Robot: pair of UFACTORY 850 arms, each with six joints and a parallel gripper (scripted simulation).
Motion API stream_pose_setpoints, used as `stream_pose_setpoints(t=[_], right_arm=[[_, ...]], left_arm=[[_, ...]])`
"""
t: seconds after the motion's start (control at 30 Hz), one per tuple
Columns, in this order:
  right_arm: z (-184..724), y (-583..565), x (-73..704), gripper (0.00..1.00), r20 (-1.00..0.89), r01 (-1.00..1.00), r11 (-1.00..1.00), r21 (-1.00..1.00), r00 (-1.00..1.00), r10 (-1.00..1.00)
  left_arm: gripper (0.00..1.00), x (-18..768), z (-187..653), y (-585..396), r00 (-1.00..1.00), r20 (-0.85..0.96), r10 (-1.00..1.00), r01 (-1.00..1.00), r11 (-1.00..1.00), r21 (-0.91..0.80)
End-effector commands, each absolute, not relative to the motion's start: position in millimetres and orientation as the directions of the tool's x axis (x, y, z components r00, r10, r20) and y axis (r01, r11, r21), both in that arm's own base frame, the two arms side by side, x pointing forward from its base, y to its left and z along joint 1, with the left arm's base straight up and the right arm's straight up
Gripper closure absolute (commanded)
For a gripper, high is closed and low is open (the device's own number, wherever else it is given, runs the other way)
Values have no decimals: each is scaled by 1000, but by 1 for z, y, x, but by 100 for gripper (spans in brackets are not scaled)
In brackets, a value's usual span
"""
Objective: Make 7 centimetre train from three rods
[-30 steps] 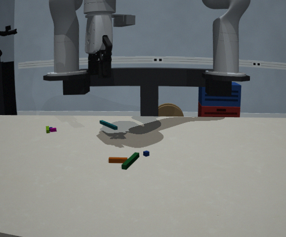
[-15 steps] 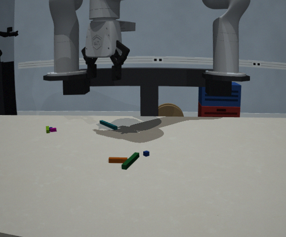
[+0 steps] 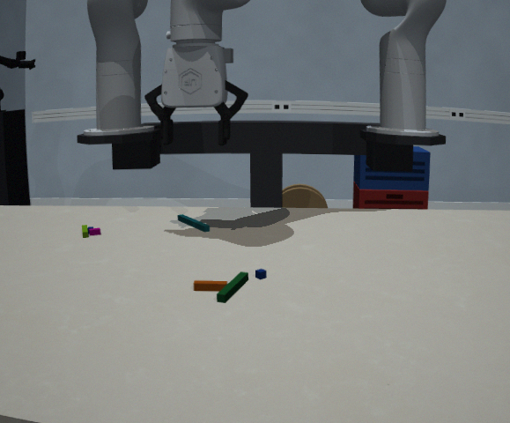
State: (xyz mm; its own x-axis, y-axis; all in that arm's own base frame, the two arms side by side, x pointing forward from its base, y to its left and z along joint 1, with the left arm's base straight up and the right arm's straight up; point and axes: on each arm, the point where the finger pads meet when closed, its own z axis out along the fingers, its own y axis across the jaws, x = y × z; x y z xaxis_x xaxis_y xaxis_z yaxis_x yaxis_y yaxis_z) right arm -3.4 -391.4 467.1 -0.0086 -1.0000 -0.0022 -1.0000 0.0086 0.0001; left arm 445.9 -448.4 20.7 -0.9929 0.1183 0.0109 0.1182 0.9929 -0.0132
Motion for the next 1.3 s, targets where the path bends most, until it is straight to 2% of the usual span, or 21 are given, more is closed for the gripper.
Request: stream_pose_setpoints(t=[0.0,1.27], right_arm=[[468,-392,-3,0,0,-1000,9,0,-9,-1000],[468,-392,-3,0,0,-1000,9,0,-9,-1000]], left_arm=[[0,440,20,-447,-999,-1,42,42,999,-2],[0,439,20,-447,-1000,-1,27,27,1000,-2]])
